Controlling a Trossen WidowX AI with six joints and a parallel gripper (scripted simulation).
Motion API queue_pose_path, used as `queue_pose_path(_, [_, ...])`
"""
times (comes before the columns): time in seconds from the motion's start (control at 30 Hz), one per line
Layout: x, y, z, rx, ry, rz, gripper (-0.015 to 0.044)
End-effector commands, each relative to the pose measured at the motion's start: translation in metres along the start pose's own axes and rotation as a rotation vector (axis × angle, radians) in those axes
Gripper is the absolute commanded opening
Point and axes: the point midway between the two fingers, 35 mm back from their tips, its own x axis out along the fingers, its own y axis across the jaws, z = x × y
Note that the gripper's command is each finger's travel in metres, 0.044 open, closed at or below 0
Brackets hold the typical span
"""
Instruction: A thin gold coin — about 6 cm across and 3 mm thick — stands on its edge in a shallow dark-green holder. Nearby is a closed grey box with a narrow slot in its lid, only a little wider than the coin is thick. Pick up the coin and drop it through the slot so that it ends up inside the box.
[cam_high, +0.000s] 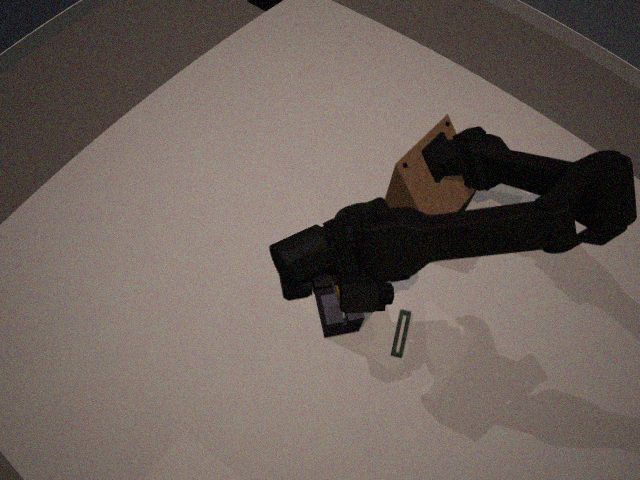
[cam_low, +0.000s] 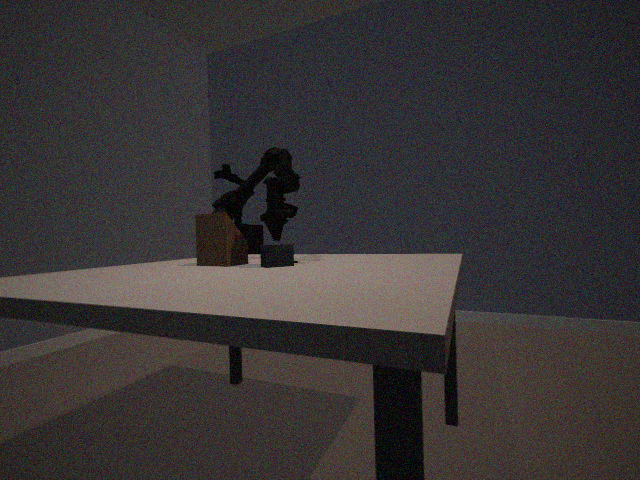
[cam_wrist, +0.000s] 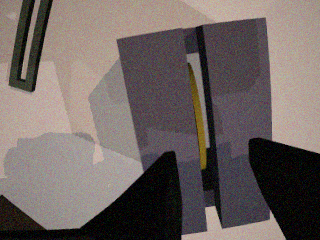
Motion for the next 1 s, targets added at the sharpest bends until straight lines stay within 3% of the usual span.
queue_pose_path(0.0, [0.000,0.000,0.000,-0.002,0.000,0.000,0.0161])
queue_pose_path(0.17, [0.000,0.000,0.000,-0.002,0.000,0.000,0.0161])
queue_pose_path(0.43, [-0.021,0.000,0.000,0.001,0.001,0.000,0.0371])
queue_pose_path(0.53, [-0.052,0.002,-0.002,0.008,-0.002,0.004,0.0440])
queue_pose_path(0.97, [-0.055,0.003,-0.002,0.008,-0.003,0.005,0.0440])
